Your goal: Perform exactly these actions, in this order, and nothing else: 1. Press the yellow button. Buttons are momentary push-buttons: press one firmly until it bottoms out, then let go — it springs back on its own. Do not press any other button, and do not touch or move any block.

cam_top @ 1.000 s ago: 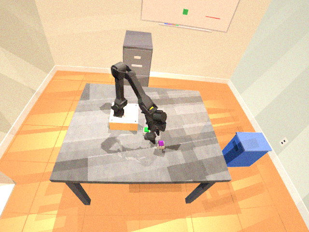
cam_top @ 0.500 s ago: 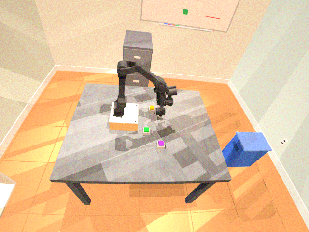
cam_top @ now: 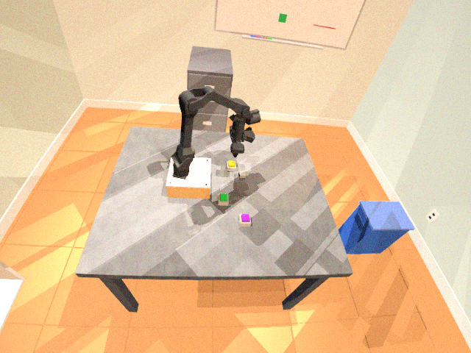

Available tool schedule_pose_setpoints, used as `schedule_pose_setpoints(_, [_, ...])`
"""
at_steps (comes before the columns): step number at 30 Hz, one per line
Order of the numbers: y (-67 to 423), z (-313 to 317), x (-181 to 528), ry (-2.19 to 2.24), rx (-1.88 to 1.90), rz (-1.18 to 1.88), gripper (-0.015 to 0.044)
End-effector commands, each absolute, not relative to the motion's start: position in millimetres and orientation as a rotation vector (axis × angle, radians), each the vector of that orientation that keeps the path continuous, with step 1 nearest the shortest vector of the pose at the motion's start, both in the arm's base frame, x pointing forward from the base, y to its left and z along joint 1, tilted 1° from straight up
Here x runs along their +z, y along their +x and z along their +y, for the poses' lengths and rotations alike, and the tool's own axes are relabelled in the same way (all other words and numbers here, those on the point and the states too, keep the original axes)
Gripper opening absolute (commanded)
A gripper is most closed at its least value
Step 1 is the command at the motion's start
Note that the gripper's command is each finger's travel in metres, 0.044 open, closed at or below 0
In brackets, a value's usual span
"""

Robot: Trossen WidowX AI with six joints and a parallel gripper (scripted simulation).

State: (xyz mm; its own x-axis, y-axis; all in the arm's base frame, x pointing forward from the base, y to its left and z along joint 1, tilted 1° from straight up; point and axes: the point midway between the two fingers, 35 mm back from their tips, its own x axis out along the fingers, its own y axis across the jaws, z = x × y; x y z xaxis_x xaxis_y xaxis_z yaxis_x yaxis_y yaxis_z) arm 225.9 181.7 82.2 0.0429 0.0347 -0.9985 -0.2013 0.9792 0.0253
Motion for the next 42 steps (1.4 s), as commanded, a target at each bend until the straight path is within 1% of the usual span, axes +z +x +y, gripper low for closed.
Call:
schedule_pose_setpoints(1, [224,186,47,-0.137,0.178,1.533,0.0295])
schedule_pose_setpoints(4, [223,185,25,-0.137,0.177,1.534,0.0216])
schedule_pose_setpoints(11, [223,185,25,-0.137,0.177,1.534,0.0032])
schedule_pose_setpoints(12, [223,185,25,-0.137,0.177,1.534,0.0020])
schedule_pose_setpoints(26, [223,185,24,-0.137,0.177,1.534,0.0020])
schedule_pose_setpoints(42, [224,186,-2,-0.137,0.177,1.534,0.0020])
